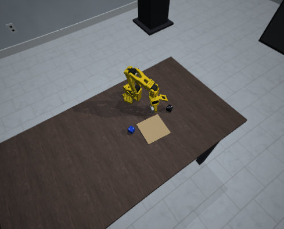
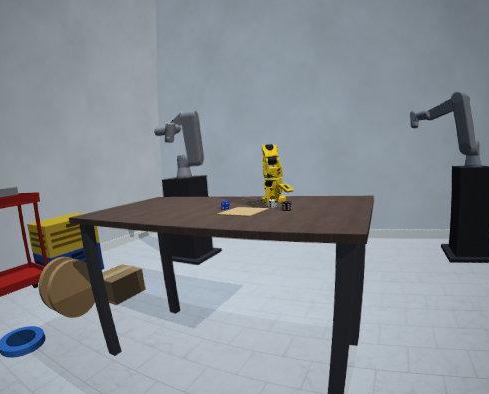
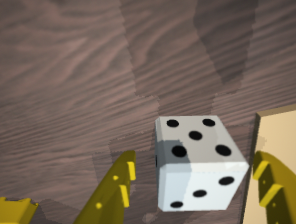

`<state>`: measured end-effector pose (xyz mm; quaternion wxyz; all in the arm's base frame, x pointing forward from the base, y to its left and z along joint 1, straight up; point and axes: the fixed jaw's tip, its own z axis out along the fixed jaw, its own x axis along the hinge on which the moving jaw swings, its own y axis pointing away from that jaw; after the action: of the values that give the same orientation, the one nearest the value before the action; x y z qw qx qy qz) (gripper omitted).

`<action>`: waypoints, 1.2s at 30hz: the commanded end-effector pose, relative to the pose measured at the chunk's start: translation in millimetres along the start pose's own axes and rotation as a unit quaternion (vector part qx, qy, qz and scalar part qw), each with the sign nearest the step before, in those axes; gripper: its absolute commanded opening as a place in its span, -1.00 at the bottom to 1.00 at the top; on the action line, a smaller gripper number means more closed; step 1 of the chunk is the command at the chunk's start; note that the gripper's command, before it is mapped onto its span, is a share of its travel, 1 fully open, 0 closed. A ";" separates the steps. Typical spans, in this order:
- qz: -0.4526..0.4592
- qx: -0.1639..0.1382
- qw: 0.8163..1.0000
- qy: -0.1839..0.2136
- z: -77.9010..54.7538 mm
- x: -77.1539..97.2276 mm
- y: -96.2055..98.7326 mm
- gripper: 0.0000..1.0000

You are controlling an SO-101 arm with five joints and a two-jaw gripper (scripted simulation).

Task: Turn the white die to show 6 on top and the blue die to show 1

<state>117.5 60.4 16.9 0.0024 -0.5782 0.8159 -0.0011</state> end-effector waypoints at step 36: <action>-0.004 0.009 1.000 -0.009 -2.1 -2.9 -12.4 -0.68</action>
<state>121.9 57.1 15.0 -0.0056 -0.5827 0.8127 0.0007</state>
